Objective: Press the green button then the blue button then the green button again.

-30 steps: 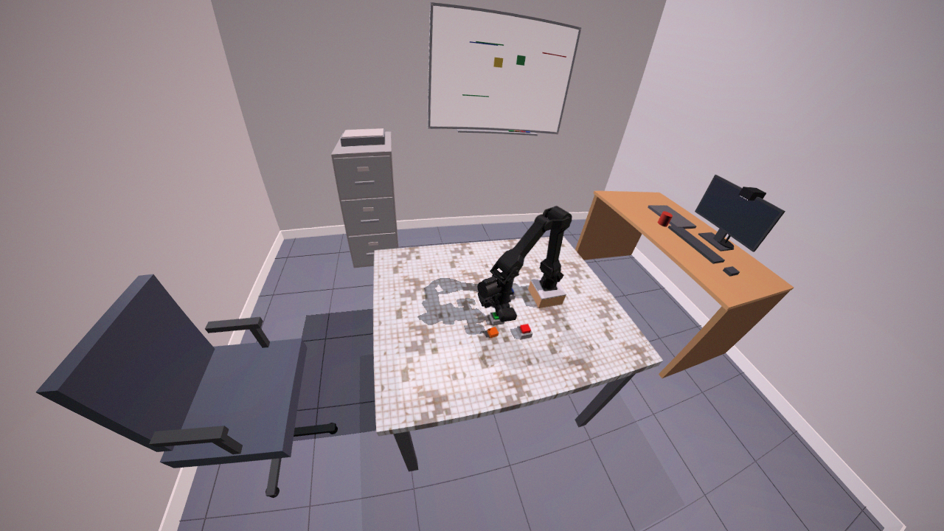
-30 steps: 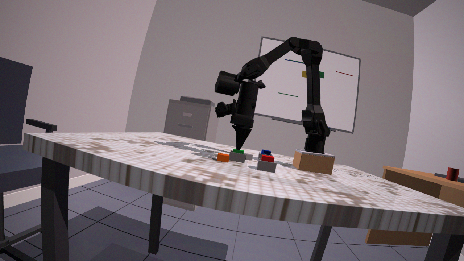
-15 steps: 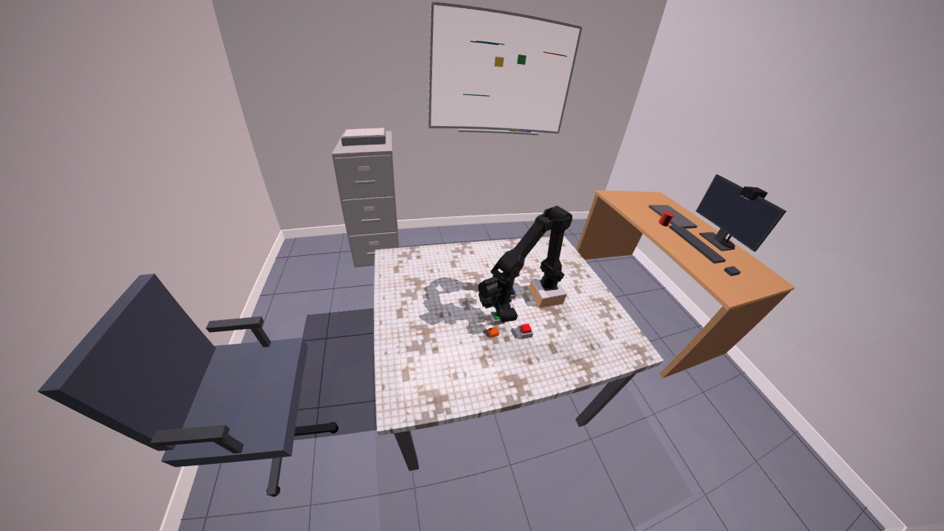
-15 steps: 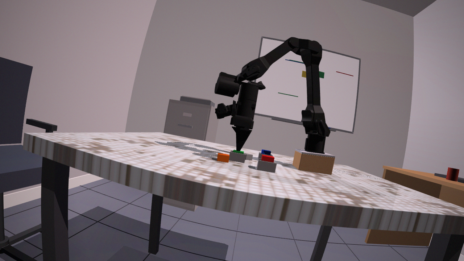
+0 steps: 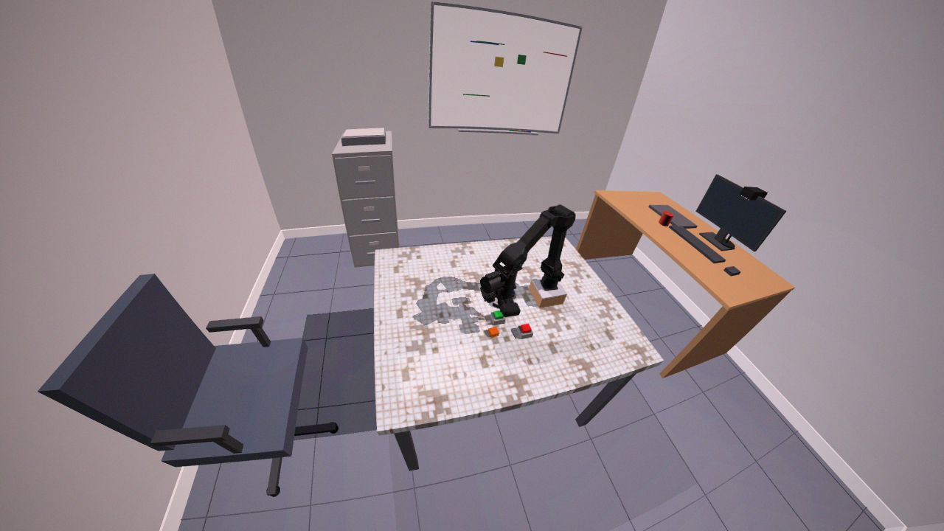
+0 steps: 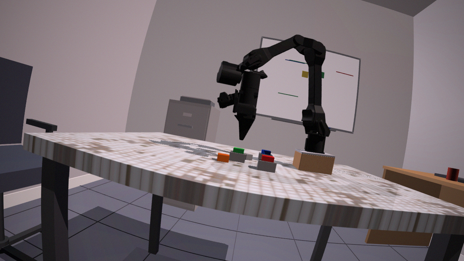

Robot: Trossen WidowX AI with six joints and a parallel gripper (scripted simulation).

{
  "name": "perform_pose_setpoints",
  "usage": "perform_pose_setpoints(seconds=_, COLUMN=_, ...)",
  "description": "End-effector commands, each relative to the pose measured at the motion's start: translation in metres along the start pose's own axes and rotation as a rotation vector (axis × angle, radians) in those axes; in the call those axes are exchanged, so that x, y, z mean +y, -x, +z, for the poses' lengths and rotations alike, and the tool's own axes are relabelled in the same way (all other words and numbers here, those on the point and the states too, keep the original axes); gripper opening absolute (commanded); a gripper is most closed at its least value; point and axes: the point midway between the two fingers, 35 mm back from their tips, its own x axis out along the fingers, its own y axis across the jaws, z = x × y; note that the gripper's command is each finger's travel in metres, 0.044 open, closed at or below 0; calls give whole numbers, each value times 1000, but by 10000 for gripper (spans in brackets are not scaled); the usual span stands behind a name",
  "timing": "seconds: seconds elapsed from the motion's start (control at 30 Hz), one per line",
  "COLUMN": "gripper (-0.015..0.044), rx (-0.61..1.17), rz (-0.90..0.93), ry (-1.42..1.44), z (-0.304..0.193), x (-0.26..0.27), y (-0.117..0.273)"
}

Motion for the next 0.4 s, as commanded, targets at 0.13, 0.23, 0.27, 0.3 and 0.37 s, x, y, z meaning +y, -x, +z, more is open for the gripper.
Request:
perform_pose_setpoints(seconds=0.13, gripper=256, rx=-8, rz=12, ry=7, z=-20, x=90, y=56)
perform_pose_setpoints(seconds=0.23, gripper=335, rx=-8, rz=13, ry=7, z=-24, x=98, y=61)
perform_pose_setpoints(seconds=0.27, gripper=361, rx=-8, rz=13, ry=7, z=-24, x=98, y=61)
perform_pose_setpoints(seconds=0.3, gripper=387, rx=-8, rz=13, ry=7, z=-24, x=98, y=61)
perform_pose_setpoints(seconds=0.37, gripper=400, rx=-8, rz=13, ry=7, z=-24, x=98, y=61)
